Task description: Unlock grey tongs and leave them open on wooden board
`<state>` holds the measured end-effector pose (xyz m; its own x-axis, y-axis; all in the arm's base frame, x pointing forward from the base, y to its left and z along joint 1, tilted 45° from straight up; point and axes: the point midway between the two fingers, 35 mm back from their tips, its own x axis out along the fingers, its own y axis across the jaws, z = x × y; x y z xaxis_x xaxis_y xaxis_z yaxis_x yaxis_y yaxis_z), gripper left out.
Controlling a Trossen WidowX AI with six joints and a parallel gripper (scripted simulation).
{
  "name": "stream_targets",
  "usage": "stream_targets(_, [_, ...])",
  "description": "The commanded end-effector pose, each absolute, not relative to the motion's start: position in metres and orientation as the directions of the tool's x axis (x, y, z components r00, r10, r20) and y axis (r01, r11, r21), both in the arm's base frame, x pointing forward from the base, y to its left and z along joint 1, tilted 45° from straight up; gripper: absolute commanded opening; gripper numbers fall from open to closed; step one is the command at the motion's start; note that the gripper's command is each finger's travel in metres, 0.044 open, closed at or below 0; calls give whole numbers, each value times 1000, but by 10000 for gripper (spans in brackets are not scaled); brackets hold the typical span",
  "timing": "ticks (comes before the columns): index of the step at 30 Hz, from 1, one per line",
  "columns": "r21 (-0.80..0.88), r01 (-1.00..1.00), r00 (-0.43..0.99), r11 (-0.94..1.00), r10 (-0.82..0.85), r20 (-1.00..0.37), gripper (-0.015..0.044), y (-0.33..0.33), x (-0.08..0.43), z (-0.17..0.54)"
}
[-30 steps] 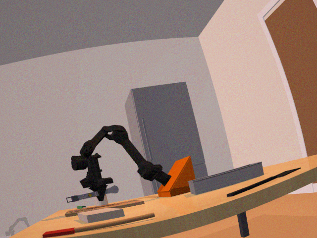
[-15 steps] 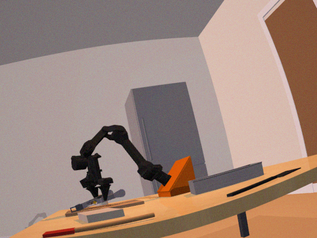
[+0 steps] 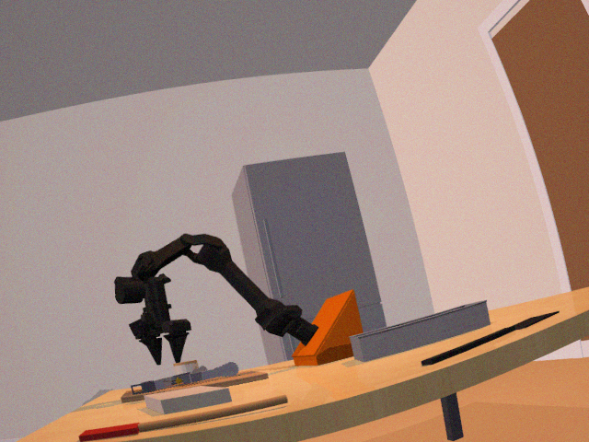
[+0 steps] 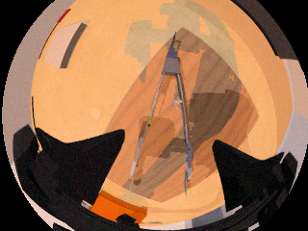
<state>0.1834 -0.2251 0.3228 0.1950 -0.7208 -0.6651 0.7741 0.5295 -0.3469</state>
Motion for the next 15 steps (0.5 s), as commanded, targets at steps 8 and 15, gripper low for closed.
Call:
stream_targets(8, [-367, 766, 223, 528, -753, -618, 440, -219, 215, 408])
stream_targets(15, [-377, 761, 240, 527, -769, -592, 440, -211, 227, 440])
